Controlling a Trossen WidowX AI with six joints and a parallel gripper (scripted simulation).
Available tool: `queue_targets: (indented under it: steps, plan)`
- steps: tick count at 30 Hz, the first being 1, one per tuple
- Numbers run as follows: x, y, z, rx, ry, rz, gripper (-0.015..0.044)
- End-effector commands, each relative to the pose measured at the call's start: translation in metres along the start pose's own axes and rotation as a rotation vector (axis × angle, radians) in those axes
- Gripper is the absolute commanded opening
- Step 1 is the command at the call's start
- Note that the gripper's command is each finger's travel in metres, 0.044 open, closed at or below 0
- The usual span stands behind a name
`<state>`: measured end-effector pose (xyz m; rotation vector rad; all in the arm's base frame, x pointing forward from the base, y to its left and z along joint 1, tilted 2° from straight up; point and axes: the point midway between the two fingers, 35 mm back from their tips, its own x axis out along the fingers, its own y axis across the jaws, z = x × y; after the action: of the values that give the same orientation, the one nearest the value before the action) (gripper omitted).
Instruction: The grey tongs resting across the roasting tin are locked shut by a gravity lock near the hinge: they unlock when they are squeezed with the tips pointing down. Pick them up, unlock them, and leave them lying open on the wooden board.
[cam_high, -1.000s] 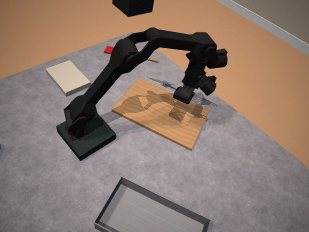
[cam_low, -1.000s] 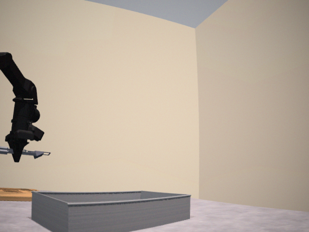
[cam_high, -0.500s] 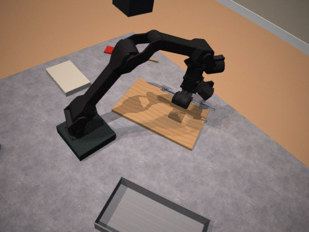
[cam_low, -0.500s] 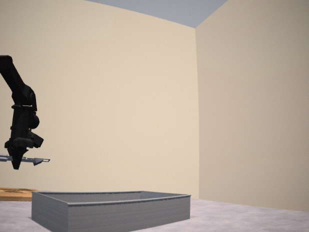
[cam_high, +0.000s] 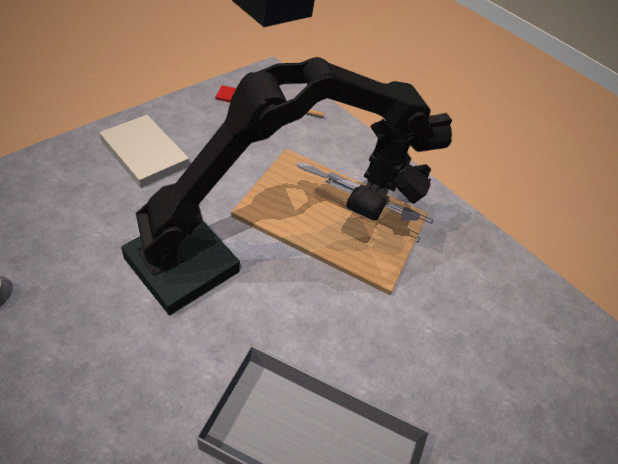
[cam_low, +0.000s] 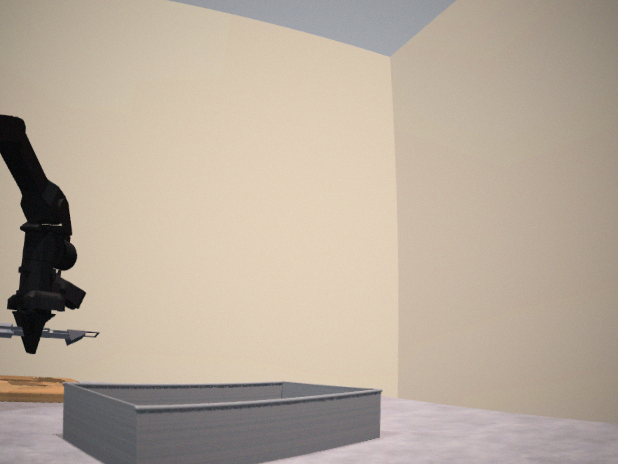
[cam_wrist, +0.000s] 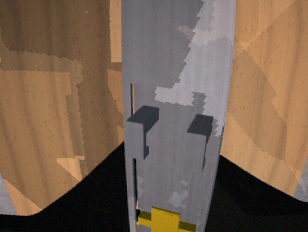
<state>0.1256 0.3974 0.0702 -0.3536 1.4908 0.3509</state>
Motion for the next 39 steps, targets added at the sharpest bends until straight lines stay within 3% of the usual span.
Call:
queue_targets:
  steps: [1, 15, 37, 39]
  plan:
    - [0.006, -0.001, -0.002, -0.004, 0.005, 0.001, -0.015]
    - [0.021, -0.003, -0.004, -0.004, 0.006, 0.001, -0.015]
    - [0.02, -0.003, -0.003, 0.002, 0.002, -0.003, 0.0427]
    - [0.02, -0.003, -0.003, 0.002, 0.002, -0.003, 0.044]
